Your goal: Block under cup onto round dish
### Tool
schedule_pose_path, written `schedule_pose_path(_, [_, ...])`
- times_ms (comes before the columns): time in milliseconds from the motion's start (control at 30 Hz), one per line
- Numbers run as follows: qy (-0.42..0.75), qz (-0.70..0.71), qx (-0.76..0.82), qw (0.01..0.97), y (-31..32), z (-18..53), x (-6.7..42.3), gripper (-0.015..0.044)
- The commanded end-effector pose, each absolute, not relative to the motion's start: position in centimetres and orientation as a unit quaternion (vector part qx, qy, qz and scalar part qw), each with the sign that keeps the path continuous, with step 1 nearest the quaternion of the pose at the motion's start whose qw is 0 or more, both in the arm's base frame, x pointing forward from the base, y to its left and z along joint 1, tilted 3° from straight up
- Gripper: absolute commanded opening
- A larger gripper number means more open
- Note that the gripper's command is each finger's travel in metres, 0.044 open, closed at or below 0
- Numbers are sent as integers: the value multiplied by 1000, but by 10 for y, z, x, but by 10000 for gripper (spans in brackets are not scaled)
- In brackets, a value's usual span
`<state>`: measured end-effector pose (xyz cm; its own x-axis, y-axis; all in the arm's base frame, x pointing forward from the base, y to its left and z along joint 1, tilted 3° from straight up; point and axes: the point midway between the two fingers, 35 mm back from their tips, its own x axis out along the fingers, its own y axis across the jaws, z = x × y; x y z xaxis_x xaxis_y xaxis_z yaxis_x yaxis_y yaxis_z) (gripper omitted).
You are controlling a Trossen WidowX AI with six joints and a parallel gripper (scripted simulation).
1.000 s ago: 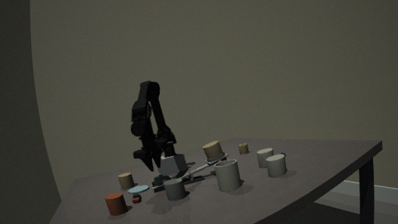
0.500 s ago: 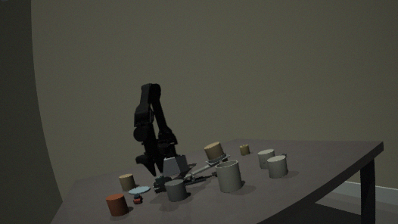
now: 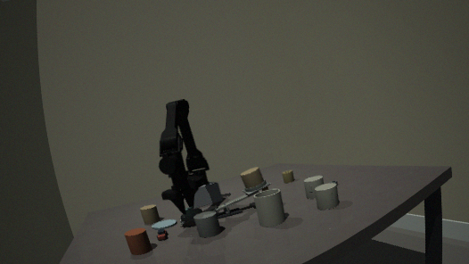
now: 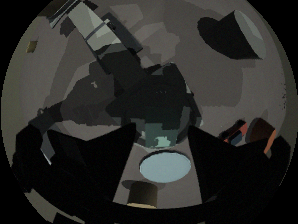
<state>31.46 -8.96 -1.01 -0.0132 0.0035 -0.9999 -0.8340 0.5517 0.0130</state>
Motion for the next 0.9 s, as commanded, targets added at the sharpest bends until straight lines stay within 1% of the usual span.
schedule_pose_path(0, [627, 340, -328, 619, -88, -19, 313, 260])
schedule_pose_path(67, [627, 340, -328, 619, -88, -20, 313, 260])
schedule_pose_path(200, [627, 340, -328, 619, -88, -20, 313, 155])
schedule_pose_path(467, [627, 340, -328, 619, -88, -20, 313, 102])
schedule_pose_path(600, [627, 340, -328, 619, -89, -10, 315, 0])
schedule_pose_path(867, [627, 340, -328, 619, -90, 49, 318, 0])
